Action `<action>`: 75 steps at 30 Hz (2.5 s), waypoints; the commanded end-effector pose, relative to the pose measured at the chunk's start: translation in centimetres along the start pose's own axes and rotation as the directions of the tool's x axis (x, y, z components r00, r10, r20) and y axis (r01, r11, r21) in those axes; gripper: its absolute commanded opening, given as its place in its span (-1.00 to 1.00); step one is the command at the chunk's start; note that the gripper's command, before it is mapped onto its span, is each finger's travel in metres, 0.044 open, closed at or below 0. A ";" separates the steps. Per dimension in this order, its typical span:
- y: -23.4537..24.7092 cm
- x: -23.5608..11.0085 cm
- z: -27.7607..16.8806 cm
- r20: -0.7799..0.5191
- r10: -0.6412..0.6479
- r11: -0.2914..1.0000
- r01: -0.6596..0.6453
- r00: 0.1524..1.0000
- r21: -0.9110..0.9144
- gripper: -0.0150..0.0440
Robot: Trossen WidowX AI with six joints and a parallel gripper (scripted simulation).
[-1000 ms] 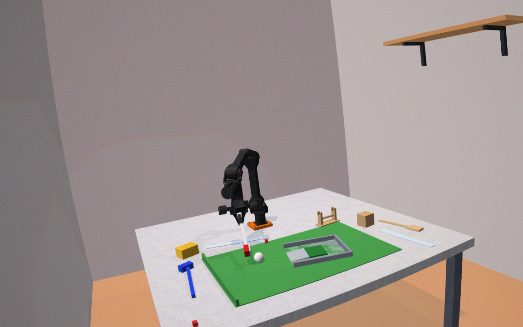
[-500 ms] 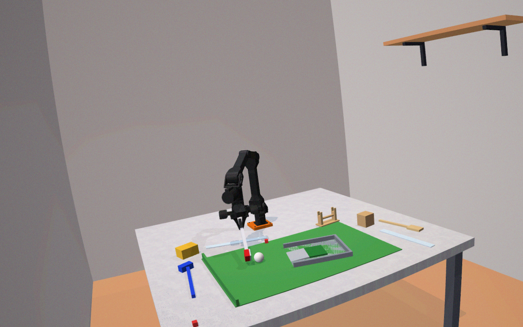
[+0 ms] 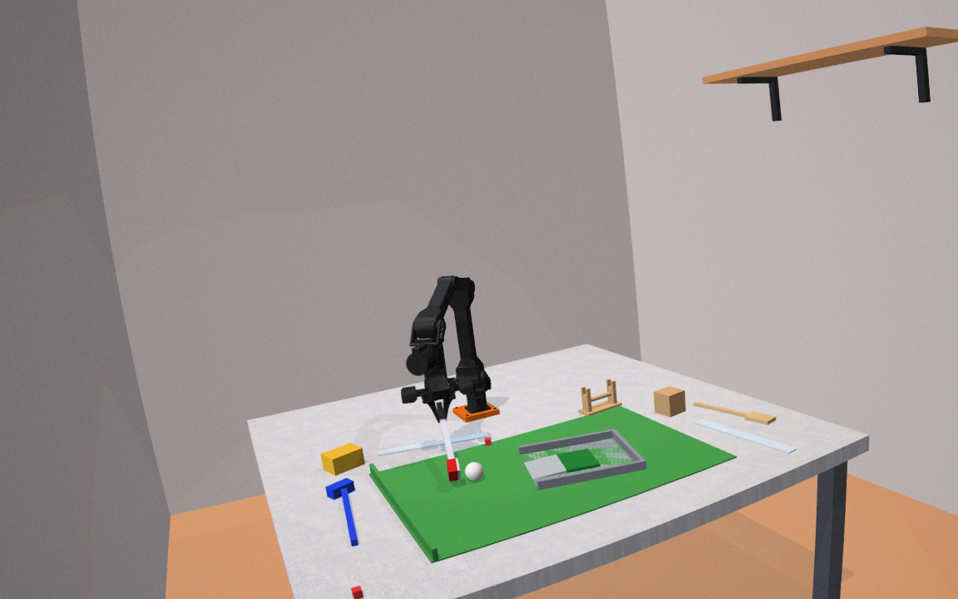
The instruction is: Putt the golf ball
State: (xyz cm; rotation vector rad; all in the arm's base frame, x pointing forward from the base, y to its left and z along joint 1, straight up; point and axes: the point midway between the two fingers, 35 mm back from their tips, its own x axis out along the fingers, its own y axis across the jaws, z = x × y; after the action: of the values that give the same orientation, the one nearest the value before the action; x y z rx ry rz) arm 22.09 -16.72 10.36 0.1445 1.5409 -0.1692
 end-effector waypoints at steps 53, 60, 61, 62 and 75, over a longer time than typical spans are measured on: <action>10.9 -5.0 0.1 -0.002 0.013 1.000 -0.013 1.000 -0.001 -0.49; 10.9 -5.0 0.1 -0.002 0.013 1.000 -0.013 1.000 -0.001 -0.49; 10.9 -5.0 0.1 -0.002 0.013 1.000 -0.013 1.000 -0.001 -0.49; 10.9 -5.0 0.1 -0.002 0.013 1.000 -0.013 1.000 -0.001 -0.49; 10.9 -5.0 0.1 -0.002 0.013 1.000 -0.013 1.000 -0.001 -0.49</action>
State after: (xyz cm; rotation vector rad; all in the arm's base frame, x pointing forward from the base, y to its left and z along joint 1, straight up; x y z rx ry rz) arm 24.18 -5.97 15.19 0.1544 1.5441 -0.1584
